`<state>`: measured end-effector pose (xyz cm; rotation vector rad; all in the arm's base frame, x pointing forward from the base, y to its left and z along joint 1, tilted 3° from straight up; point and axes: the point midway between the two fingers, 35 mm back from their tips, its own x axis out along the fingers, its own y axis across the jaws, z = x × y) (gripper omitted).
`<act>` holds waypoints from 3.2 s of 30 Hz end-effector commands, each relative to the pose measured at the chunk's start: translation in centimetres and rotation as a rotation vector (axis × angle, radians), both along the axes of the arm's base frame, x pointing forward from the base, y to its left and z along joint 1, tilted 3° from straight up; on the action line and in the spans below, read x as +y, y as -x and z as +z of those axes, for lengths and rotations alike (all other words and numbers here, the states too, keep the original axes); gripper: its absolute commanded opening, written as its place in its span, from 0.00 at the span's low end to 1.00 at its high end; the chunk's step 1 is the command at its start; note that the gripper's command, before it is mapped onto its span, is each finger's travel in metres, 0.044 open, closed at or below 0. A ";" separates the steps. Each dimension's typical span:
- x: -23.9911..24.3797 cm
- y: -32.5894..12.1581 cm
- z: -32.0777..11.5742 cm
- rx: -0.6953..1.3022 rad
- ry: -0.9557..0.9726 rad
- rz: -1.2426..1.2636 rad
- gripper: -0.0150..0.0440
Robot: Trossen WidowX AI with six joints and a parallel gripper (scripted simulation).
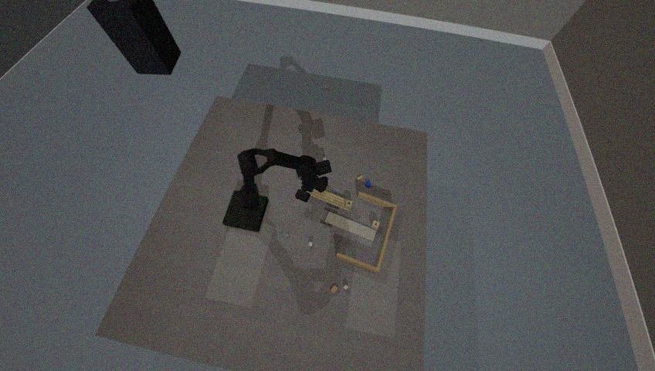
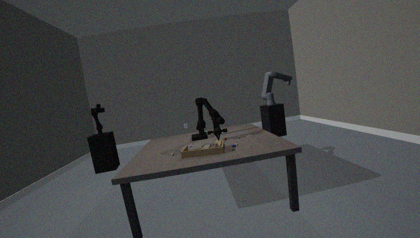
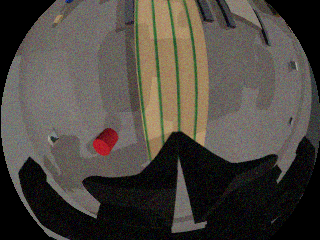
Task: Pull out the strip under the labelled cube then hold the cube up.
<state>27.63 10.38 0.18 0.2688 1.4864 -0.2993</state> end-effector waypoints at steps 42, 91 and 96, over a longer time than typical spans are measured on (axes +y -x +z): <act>0.5 2.8 -0.8 0.033 0.007 0.001 0.25; -3.8 -9.6 5.4 0.030 0.018 0.169 1.00; -4.3 -11.1 5.7 0.029 0.018 0.169 1.00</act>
